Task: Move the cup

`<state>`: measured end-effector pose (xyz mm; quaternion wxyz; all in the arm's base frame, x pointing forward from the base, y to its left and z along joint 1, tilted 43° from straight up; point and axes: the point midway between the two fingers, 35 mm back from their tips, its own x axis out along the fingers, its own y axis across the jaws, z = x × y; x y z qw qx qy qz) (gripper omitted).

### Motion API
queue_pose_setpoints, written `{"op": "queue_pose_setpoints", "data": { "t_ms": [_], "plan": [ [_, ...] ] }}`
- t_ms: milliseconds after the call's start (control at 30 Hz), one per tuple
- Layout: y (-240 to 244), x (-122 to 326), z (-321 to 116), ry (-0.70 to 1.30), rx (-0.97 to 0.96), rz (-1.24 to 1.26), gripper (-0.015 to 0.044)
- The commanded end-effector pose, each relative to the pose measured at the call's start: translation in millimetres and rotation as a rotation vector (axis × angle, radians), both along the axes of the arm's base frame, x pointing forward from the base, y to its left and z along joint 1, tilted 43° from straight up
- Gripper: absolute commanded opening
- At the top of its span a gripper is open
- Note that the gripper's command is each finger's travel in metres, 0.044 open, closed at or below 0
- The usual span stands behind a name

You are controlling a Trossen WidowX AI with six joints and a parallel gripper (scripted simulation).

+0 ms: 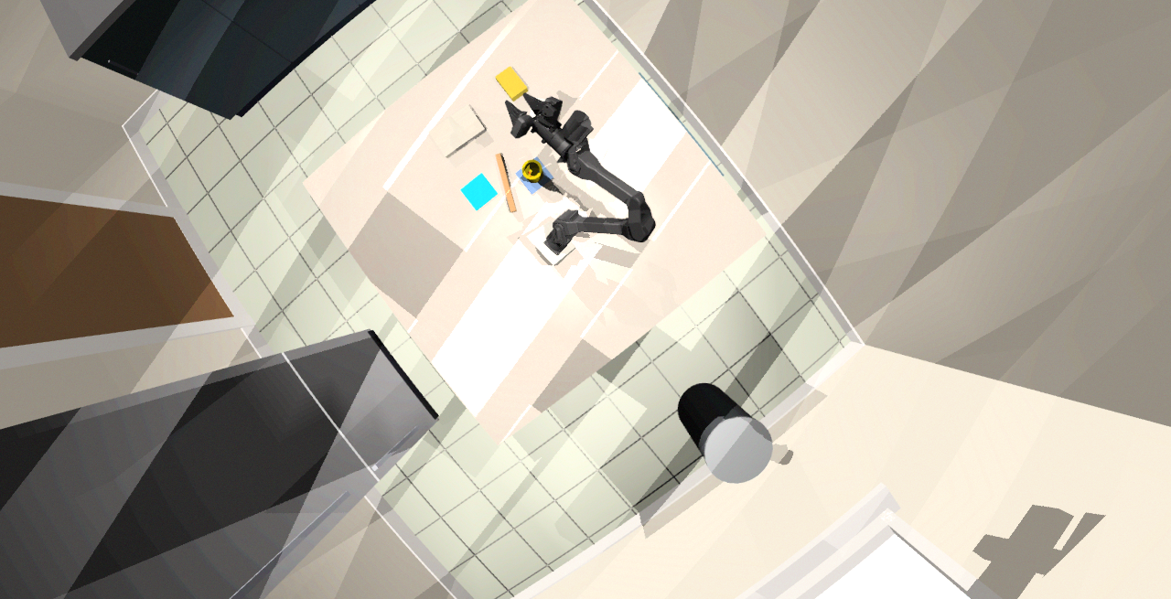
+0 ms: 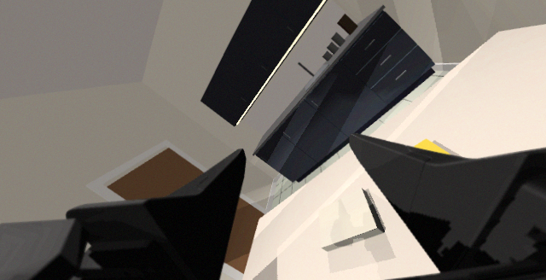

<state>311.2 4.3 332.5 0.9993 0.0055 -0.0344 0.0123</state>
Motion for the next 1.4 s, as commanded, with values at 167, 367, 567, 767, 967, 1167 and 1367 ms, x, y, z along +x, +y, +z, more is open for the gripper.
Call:
{"op": "queue_pose_setpoints", "data": {
  "t_ms": [167,367,567,767,967,1167,1367],
  "plan": [
    [-15.7,20.7,-102.3,0.483,-0.21,-0.124,0.0243],
    [-34.0,-5.9,-191.9,1.005,-0.541,-0.155,0.0167],
    [-57.1,-61.1,-238.5,1.536,-0.985,-0.052,0.0167],
    [-76.1,-89.0,-235.5,1.818,-1.272,0.08,0.0167],
    [-76.1,-89.0,-235.5,1.818,-1.272,0.08,0.0167],
    [-76.4,-88.7,-235.2,1.818,-1.272,0.08,0.0167],
    [-76.9,-88.7,-235.8,1.818,-1.272,0.08,0.0167]
  ]
}}
